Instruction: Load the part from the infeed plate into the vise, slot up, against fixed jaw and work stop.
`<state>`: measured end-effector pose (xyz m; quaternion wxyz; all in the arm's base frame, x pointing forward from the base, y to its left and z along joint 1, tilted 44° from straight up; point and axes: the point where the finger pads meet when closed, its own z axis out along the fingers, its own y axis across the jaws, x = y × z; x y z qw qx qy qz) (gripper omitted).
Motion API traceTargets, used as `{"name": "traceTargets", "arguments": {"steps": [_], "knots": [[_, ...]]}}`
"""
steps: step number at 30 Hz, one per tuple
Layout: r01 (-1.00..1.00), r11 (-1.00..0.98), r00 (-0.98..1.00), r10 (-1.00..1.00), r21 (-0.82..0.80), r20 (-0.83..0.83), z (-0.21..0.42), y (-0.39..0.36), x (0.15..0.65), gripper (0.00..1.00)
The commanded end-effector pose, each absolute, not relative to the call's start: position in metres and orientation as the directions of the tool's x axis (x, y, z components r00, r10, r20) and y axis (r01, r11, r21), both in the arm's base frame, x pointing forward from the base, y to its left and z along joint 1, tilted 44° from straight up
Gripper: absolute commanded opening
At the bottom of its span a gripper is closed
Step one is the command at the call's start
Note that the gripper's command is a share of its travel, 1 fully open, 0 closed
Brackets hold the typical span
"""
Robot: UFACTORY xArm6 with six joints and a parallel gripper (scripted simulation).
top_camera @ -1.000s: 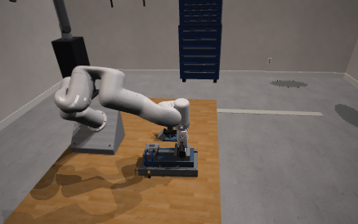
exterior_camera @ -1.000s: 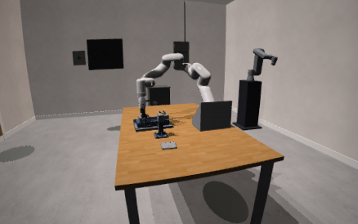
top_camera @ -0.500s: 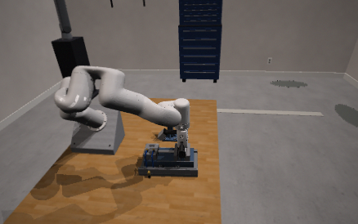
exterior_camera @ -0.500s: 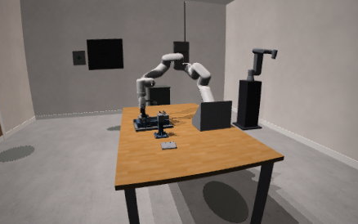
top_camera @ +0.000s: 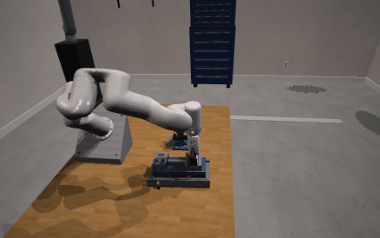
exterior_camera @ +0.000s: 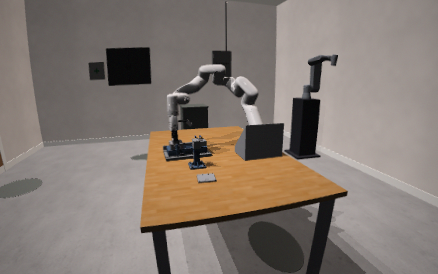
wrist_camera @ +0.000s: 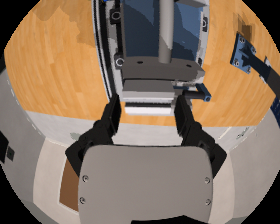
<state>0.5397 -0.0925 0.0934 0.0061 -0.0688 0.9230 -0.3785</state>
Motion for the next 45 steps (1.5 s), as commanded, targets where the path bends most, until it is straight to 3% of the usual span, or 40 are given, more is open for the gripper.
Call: {"name": "traceTargets", "arguments": {"steps": [1,31,32,45], "knots": [[-0.121,0.704,-0.990,-0.134,-0.700,0.037,0.100,-0.086,0.540,0.81],[-0.121,0.704,-0.990,-0.134,-0.700,0.037,0.139,-0.048,0.537,0.81],[-0.121,0.704,-0.990,-0.134,-0.700,0.037,0.139,-0.048,0.537,0.00],[-0.121,0.704,-0.990,-0.134,-0.700,0.037,0.139,-0.048,0.537,0.00]]}}
